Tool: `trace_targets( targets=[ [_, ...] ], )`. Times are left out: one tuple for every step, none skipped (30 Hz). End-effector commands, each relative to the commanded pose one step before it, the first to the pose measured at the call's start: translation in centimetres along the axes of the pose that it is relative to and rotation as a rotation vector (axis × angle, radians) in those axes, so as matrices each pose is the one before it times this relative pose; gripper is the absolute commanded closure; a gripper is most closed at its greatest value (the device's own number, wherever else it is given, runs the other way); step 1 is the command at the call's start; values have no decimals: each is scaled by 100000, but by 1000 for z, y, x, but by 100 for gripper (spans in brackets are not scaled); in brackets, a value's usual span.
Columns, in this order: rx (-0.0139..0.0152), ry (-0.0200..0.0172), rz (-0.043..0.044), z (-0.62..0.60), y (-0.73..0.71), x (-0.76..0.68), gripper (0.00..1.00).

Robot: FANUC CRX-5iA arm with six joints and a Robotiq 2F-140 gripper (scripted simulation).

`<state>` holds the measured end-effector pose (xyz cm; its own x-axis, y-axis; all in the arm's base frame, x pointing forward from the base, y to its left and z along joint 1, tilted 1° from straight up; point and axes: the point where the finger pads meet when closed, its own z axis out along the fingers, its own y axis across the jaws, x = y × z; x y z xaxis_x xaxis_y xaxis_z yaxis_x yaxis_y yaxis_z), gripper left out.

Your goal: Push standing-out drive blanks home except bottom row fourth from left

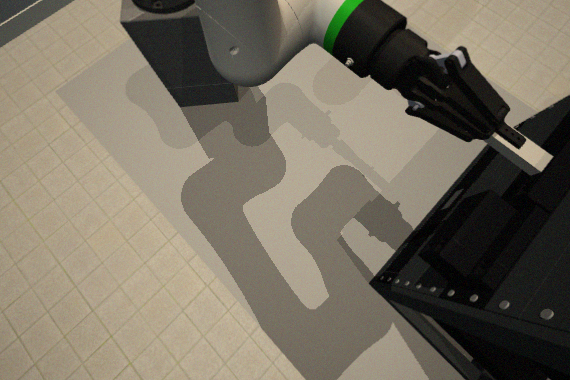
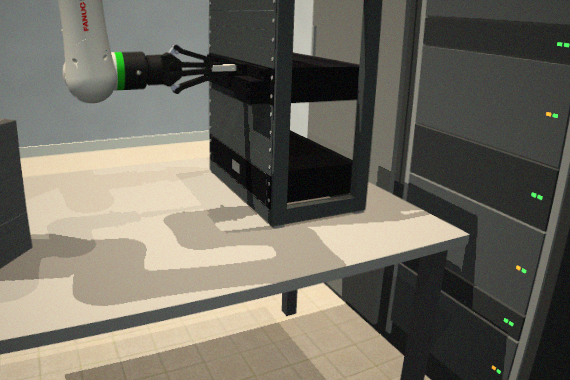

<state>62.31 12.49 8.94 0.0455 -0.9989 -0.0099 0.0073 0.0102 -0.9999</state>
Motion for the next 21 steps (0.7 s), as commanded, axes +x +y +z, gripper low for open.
trace_targets(
  targets=[
    [37,-34,5,54,-17,-21,100],
    [0,0,0,0,0,0,100],
    [0,0,0,0,0,0,100],
    [0,0,0,0,0,0,100],
    [0,0,0,0,0,0,100],
    [0,0,0,3,0,0,100],
    [0,0,0,19,0,0,100],
    [0,0,0,40,0,-1,100],
    [0,0,0,56,0,-1,100],
    [0,0,0,62,0,-1,100],
    [0,0,0,56,0,-1,100],
    [0,0,0,40,0,-1,100],
    [0,0,0,19,0,0,100],
    [0,0,0,3,0,0,100],
    [0,0,0,0,0,0,100],
    [0,0,0,0,0,0,100],
    [0,0,0,0,0,0,100],
    [0,0,0,0,0,0,100],
    [0,0,0,0,0,0,100],
    [0,0,0,0,0,0,100],
    [0,0,0,0,0,0,100]
  ],
)
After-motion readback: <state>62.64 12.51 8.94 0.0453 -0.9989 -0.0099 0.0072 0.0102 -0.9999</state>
